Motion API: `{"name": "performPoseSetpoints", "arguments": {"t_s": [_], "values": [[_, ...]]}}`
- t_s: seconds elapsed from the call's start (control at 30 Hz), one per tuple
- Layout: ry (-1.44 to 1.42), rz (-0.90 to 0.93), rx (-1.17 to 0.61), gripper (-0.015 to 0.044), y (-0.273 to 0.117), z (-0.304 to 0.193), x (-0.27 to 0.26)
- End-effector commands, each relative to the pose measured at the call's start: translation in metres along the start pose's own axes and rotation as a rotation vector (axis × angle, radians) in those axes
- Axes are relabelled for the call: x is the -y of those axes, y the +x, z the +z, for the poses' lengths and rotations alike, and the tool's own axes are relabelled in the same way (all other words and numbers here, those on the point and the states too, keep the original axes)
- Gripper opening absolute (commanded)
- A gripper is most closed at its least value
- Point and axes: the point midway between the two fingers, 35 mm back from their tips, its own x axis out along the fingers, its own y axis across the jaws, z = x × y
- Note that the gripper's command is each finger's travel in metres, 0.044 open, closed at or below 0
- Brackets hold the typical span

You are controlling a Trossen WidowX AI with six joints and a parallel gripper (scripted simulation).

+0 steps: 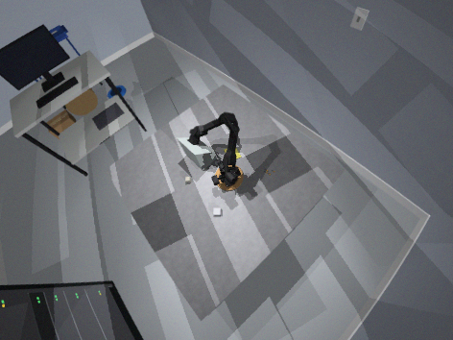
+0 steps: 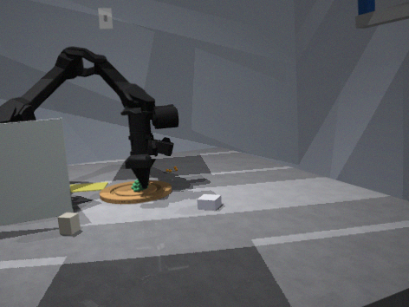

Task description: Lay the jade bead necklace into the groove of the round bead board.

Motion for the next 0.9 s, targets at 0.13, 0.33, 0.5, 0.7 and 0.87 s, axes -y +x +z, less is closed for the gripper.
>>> {"name": "performPoseSetpoints", "arguments": {"t_s": [0.13,0.33,0.5,0.7,0.87], "values": [[0.009,0.001,-0.01,0.0,0.0024,-0.0034,0.0003],[0.009,0.001,-0.01,0.0,0.0024,-0.0034,0.0003],[0.009,0.001,-0.01,0.0,0.0024,-0.0034,0.0003],[0.0,0.0,0.0,0.0105,0.0,0.0,0.0],[0.0,0.0,0.0,0.0236,0.0,0.0,0.0]]}}
